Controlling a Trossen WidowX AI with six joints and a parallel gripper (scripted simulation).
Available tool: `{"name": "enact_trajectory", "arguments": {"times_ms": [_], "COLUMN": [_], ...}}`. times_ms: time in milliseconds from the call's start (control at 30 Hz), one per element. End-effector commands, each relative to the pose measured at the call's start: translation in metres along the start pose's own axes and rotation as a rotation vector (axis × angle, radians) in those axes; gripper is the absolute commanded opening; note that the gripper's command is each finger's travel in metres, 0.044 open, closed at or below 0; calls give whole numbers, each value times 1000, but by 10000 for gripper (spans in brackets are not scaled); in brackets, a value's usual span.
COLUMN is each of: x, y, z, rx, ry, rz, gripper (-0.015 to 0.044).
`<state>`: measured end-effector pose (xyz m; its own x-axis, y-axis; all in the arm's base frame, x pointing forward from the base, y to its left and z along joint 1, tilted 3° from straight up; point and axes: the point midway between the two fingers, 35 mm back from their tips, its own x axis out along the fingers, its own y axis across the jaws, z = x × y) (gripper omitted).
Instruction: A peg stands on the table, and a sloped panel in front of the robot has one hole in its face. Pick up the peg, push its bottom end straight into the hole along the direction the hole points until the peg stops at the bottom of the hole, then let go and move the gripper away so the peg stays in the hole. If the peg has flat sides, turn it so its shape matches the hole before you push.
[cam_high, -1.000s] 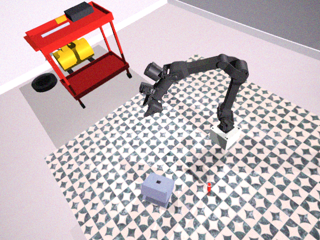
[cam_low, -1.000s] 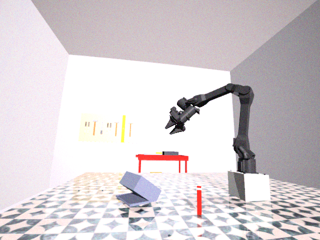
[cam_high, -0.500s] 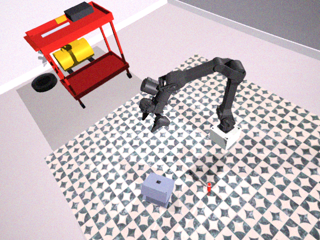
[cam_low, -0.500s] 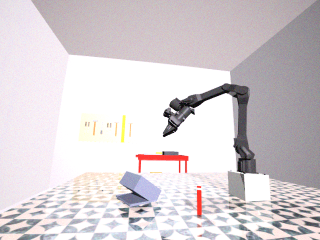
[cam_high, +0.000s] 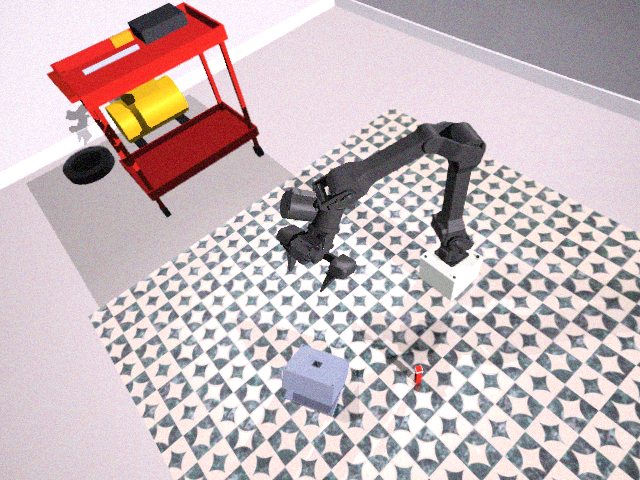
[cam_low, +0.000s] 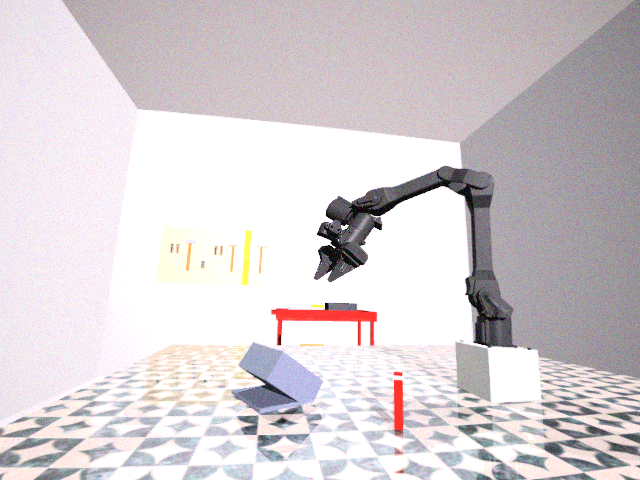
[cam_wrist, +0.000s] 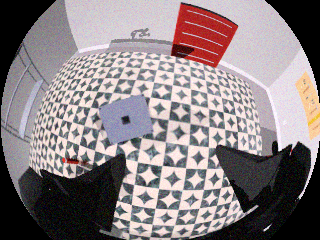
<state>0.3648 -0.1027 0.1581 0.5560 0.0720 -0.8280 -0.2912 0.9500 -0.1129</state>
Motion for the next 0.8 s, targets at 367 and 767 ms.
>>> {"name": "enact_trajectory", "arguments": {"times_ms": [367,767], "x": [35,53], "y": [63,114], "z": [7,7], "rx": [-444,-798], "ry": [88,129], "rz": [136,247], "gripper": [440,440]}}
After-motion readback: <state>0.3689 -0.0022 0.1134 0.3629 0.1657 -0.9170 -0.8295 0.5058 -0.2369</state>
